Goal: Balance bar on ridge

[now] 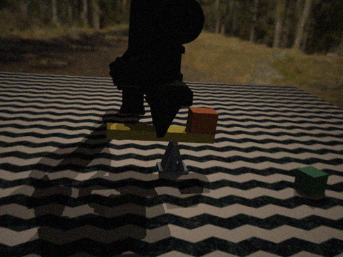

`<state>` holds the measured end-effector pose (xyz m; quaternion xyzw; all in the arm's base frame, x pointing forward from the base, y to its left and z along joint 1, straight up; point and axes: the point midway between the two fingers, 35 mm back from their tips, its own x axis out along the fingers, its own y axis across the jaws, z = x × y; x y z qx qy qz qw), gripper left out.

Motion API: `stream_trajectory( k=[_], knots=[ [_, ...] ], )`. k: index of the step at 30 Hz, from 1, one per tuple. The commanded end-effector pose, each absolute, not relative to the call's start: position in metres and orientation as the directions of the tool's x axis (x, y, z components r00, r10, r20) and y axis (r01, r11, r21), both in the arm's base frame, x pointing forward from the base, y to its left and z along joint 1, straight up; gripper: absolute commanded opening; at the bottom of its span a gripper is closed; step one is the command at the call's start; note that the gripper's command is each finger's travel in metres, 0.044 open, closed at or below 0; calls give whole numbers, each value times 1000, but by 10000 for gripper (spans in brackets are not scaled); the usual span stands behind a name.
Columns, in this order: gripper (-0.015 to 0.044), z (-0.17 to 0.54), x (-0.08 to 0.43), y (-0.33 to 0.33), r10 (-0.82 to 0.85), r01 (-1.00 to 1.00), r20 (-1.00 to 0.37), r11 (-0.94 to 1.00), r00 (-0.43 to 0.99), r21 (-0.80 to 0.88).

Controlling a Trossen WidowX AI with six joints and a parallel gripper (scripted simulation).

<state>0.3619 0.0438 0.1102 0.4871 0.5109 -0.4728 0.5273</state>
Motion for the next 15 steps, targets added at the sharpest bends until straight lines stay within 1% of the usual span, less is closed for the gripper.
stream_trajectory(
  k=[1,15],
  knots=[
    [0,109,362,44,4,996,-1000,81,30,30],
    [0,108,362,45,4,996,-1000,81,30,30]
  ],
)
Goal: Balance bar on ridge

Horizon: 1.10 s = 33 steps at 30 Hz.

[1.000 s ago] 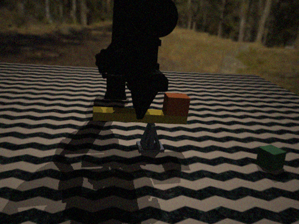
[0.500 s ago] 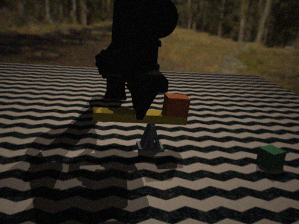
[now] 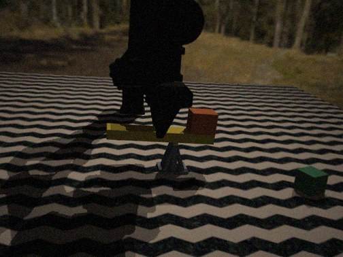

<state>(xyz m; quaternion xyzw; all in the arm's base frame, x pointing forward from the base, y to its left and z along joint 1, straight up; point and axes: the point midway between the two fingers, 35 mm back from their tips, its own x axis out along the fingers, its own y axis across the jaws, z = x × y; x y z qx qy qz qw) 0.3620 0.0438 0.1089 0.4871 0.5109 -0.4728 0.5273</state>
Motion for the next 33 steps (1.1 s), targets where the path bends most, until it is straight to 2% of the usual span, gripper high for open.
stream_trajectory(
  k=[1,33],
  knots=[
    [0,108,362,45,4,996,-1000,81,30,30],
    [0,105,362,45,4,996,-1000,81,30,30]
  ],
)
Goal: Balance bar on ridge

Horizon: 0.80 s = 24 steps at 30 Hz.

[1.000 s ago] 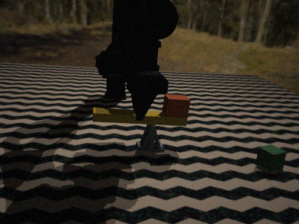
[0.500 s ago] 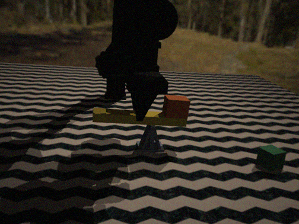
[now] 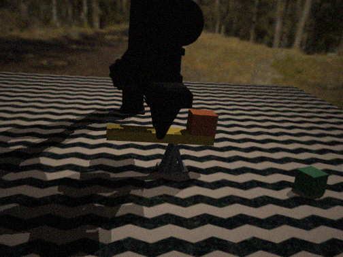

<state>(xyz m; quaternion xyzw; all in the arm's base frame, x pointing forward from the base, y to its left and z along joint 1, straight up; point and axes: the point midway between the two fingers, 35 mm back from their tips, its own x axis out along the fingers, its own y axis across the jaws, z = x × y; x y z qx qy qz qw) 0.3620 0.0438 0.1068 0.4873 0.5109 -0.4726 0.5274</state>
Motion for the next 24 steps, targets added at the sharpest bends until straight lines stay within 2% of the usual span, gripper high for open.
stream_trajectory(
  k=[1,24],
  knots=[
    [0,105,362,45,4,996,-1000,81,30,30],
    [0,103,362,44,4,996,-1000,81,30,30]
  ],
)
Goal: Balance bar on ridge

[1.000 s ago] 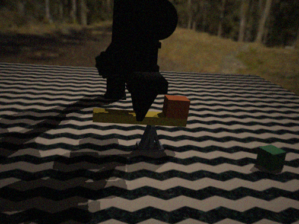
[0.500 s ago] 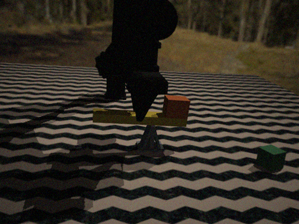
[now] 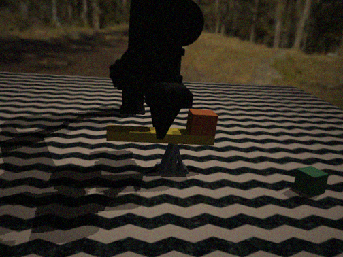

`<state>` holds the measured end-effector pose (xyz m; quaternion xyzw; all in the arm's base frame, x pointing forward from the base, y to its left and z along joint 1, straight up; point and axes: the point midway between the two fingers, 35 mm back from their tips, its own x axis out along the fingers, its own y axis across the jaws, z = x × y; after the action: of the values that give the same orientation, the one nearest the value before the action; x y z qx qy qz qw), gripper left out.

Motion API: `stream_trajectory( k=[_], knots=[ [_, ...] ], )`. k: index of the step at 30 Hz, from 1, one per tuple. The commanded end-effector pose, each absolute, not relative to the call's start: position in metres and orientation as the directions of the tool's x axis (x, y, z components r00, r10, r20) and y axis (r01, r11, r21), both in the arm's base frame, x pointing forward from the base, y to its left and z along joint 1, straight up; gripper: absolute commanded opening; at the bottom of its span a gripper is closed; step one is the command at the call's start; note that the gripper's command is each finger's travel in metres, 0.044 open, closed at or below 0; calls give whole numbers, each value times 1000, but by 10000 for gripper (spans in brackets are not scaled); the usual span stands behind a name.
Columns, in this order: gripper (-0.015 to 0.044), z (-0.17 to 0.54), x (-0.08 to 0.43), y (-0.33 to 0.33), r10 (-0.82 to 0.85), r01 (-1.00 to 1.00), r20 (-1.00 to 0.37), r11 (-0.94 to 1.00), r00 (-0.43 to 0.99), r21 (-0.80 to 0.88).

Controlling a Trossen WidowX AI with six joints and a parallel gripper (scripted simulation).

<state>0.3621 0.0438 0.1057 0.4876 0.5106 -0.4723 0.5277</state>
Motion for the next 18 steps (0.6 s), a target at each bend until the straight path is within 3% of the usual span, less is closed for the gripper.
stream_trajectory(
  k=[1,18],
  knots=[
    [0,103,362,44,4,996,-1000,81,30,30],
    [0,102,362,44,4,996,-1000,81,30,30]
  ],
)
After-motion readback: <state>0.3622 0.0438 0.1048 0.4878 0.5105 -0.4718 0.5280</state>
